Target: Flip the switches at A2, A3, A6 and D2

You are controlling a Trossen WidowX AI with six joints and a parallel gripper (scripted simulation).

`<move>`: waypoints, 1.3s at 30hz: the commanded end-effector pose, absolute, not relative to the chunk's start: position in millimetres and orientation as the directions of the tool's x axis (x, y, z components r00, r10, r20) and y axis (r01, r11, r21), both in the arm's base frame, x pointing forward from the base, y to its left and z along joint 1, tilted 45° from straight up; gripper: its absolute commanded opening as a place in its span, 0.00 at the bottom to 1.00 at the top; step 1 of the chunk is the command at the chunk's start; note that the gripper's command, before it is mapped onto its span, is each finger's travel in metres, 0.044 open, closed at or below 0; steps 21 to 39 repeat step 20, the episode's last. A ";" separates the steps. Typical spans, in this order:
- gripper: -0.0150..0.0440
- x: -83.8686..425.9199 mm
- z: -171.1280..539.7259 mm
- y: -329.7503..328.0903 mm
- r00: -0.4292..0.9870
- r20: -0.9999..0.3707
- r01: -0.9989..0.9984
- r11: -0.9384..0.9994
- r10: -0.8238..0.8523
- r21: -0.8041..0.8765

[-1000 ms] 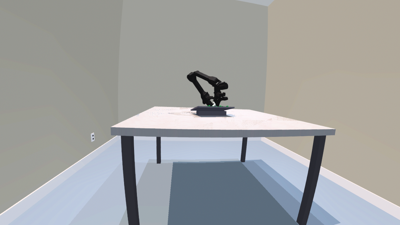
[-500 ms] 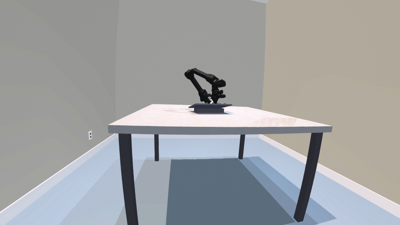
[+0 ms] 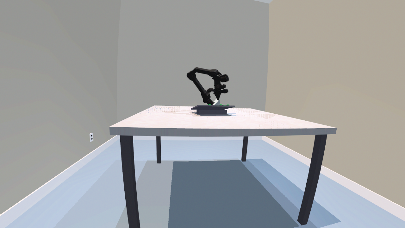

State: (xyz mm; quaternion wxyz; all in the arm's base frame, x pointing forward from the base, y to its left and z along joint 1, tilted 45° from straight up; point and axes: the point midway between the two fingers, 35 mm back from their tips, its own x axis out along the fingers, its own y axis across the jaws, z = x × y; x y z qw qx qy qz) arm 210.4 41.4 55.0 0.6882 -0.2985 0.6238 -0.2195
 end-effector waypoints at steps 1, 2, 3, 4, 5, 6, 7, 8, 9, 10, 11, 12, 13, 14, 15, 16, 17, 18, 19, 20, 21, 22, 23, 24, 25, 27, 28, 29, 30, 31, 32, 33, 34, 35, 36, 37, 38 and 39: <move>0.25 217.0 64.8 40.8 0.118 -0.729 -0.064 0.727 -0.674 -0.683; 0.25 228.4 72.9 36.7 0.118 -0.730 -0.065 0.728 -0.674 -0.683; 0.25 241.8 83.3 30.5 0.119 -0.729 -0.064 0.728 -0.674 -0.683; 0.25 252.3 92.3 24.1 0.119 -0.728 -0.063 0.726 -0.675 -0.685; 0.25 258.4 97.9 19.9 0.119 -0.726 -0.063 0.725 -0.677 -0.686; 0.25 260.4 99.8 18.4 0.119 -0.726 -0.062 0.724 -0.677 -0.686; 0.25 260.4 99.8 18.4 0.119 -0.726 -0.062 0.724 -0.677 -0.686; 0.25 260.4 99.8 18.4 0.119 -0.726 -0.062 0.724 -0.677 -0.686; 0.25 260.4 99.8 18.4 0.119 -0.726 -0.062 0.724 -0.677 -0.686; 0.25 260.4 99.8 18.4 0.119 -0.726 -0.062 0.724 -0.677 -0.686; 0.25 260.4 99.8 18.4 0.119 -0.726 -0.062 0.724 -0.677 -0.686; 0.25 260.4 99.8 18.4 0.119 -0.726 -0.062 0.724 -0.677 -0.686; 0.25 260.4 99.8 18.4 0.119 -0.726 -0.062 0.724 -0.677 -0.686; 0.25 260.4 99.8 18.4 0.119 -0.726 -0.062 0.724 -0.677 -0.686; 0.25 260.4 99.8 18.4 0.119 -0.726 -0.062 0.724 -0.677 -0.686; 0.25 260.4 99.8 18.4 0.119 -0.726 -0.062 0.724 -0.677 -0.686; 0.25 260.4 99.8 18.4 0.119 -0.726 -0.062 0.724 -0.677 -0.686; 0.25 260.4 99.8 18.4 0.119 -0.726 -0.062 0.724 -0.677 -0.686; 0.25 260.4 99.8 18.4 0.119 -0.726 -0.062 0.724 -0.677 -0.686; 0.25 260.4 99.8 18.4 0.119 -0.726 -0.062 0.724 -0.677 -0.686; 0.25 260.4 99.8 18.4 0.119 -0.726 -0.062 0.724 -0.677 -0.686; 0.25 260.4 99.8 18.4 0.119 -0.726 -0.062 0.724 -0.677 -0.686; 0.25 260.4 99.8 18.4 0.119 -0.726 -0.062 0.724 -0.677 -0.686; 0.25 260.4 99.8 18.4 0.119 -0.726 -0.062 0.724 -0.677 -0.686; 0.25 260.4 99.8 18.4 0.119 -0.726 -0.062 0.724 -0.677 -0.686; 0.25 260.4 99.8 18.4 0.119 -0.726 -0.062 0.724 -0.677 -0.686; 0.25 260.4 99.8 18.4 0.119 -0.726 -0.062 0.724 -0.677 -0.686; 0.25 260.4 99.8 18.4 0.119 -0.726 -0.062 0.724 -0.677 -0.686; 0.25 260.4 99.8 18.4 0.119 -0.726 -0.062 0.724 -0.677 -0.686; 0.25 260.4 99.8 18.4 0.119 -0.726 -0.062 0.724 -0.677 -0.686; 0.25 260.4 99.8 18.4 0.119 -0.726 -0.062 0.724 -0.677 -0.686; 0.25 260.4 99.8 18.4 0.119 -0.726 -0.062 0.724 -0.677 -0.686; 0.25 260.4 99.8 18.4 0.119 -0.726 -0.062 0.724 -0.677 -0.686; 0.25 260.4 99.8 18.4 0.119 -0.726 -0.062 0.724 -0.677 -0.686; 0.25 260.4 99.8 18.4 0.119 -0.726 -0.062 0.724 -0.677 -0.686; 0.25 260.4 99.8 18.4 0.119 -0.726 -0.062 0.724 -0.677 -0.686; 0.25 260.4 99.8 18.4 0.119 -0.726 -0.062 0.724 -0.677 -0.686; 0.25 260.4 99.8 18.4 0.119 -0.726 -0.062 0.724 -0.677 -0.686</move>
